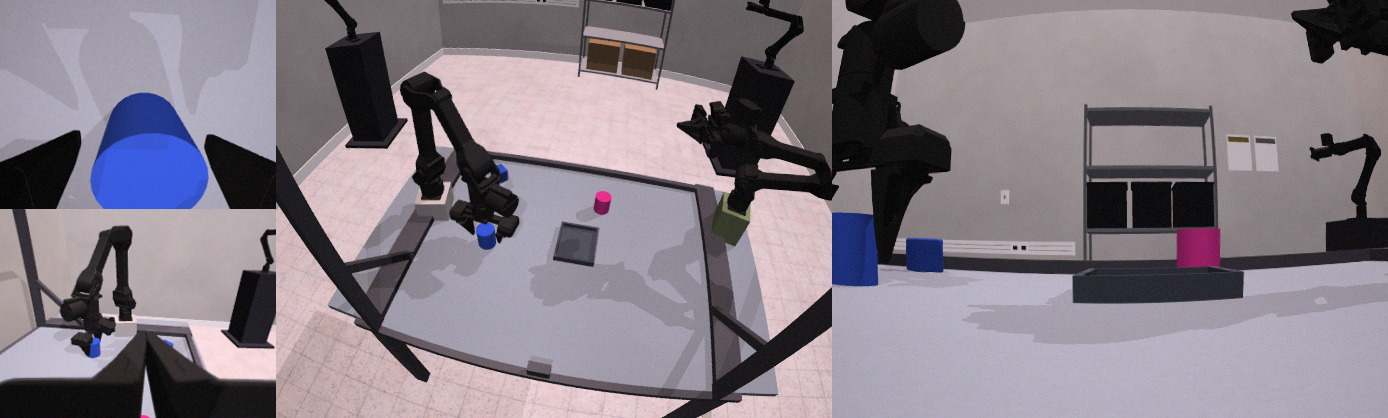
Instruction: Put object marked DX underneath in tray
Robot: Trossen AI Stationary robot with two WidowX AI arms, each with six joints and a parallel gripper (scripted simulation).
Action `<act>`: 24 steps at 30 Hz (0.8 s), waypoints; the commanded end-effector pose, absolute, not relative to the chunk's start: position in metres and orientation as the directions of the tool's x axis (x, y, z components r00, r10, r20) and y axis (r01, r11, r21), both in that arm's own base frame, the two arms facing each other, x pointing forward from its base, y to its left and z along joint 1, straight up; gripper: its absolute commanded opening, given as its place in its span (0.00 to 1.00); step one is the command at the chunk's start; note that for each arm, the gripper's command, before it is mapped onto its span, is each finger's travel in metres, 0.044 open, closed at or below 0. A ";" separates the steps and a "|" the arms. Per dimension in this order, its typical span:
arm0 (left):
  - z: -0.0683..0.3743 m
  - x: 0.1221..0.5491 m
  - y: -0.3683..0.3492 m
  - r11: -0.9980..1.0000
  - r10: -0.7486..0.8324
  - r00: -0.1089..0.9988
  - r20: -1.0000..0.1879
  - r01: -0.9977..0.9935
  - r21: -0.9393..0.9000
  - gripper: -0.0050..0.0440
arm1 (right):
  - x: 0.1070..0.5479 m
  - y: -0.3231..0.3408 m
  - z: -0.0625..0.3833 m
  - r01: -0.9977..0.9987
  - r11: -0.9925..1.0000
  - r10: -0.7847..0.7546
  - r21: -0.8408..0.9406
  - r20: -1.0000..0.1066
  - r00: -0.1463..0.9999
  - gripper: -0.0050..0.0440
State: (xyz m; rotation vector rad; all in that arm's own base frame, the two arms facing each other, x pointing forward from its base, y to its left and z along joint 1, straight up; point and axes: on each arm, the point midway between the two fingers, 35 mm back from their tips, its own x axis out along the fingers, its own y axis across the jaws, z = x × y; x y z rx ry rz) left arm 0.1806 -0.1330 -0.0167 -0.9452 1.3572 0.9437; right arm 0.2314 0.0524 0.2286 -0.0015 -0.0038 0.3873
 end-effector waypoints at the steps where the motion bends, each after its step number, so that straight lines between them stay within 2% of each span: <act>1: -0.024 0.181 -0.134 0.353 0.000 0.003 -1.000 -0.935 -0.003 0.92 | 0.231 0.052 0.232 -0.379 0.926 0.379 -0.004 0.011 0.925 0.00; 4: -0.026 0.181 -0.134 0.353 0.000 0.003 -1.000 -0.935 -0.003 0.92 | 0.231 0.052 0.232 -0.379 0.926 0.379 -0.004 0.011 0.925 0.00; 5: -0.026 0.181 -0.134 0.353 0.000 0.003 -1.000 -0.936 -0.003 0.87 | 0.231 0.052 0.232 -0.379 0.926 0.379 -0.004 0.011 0.925 0.00; 7: -0.026 0.181 -0.134 0.353 0.000 0.003 -1.000 -0.936 -0.003 0.87 | 0.231 0.052 0.232 -0.379 0.926 0.379 -0.004 0.011 0.925 0.00; 10: -0.022 0.184 -0.136 0.350 -0.012 0.016 -1.000 -0.937 -0.019 0.72 | 0.231 0.052 0.232 -0.379 0.926 0.379 -0.004 0.011 0.925 0.00; 22: -0.022 0.184 -0.136 0.350 -0.012 0.016 -1.000 -0.937 -0.019 0.57 | 0.231 0.052 0.232 -0.379 0.926 0.379 -0.004 0.011 0.925 0.00; 24: -0.022 0.184 -0.136 0.350 -0.012 0.016 -1.000 -0.937 -0.019 0.57 | 0.231 0.052 0.232 -0.379 0.926 0.379 -0.004 0.011 0.925 0.00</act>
